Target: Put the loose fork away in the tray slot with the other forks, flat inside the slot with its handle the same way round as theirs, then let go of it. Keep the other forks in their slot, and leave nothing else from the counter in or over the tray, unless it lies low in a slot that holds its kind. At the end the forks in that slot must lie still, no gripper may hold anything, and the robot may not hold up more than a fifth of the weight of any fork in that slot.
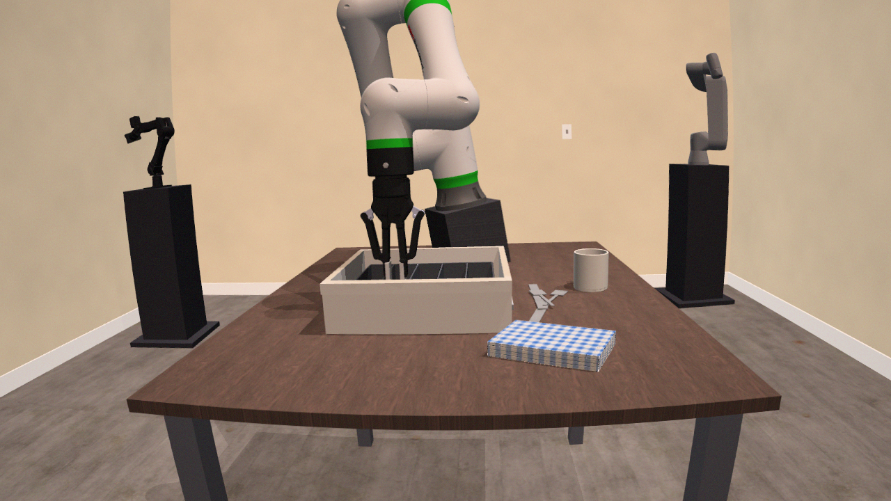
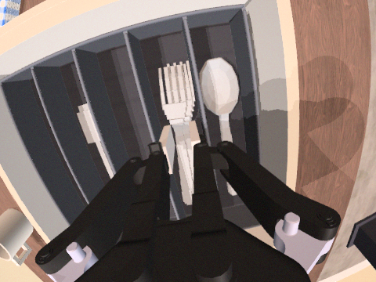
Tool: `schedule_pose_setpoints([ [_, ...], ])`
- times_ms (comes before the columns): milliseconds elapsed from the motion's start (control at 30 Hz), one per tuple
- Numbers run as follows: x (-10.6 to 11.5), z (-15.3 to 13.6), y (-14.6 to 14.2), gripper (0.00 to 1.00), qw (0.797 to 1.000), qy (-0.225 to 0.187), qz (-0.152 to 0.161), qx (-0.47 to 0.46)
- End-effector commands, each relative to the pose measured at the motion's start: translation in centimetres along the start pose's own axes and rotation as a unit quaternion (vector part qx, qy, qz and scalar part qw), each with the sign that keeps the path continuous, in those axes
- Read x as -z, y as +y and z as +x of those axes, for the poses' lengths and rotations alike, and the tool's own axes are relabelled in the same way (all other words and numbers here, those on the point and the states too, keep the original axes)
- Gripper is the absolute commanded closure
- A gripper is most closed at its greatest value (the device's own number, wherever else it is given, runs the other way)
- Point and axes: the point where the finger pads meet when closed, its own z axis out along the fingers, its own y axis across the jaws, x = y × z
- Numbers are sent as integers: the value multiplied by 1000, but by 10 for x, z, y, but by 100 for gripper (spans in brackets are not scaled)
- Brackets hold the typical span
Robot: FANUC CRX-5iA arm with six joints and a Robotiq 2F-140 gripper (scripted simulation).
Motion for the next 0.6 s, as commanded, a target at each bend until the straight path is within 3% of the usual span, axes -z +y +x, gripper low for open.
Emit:
schedule_pose_setpoints([
  [0, 0, 0, 0, 86, 1000, 0, 0, 0],
  [333, 8, 0, 0, 86, 1000, 0, 0, 0],
  [567, 32, 0, 0, 86, 1000, 0, 0, 0],
])
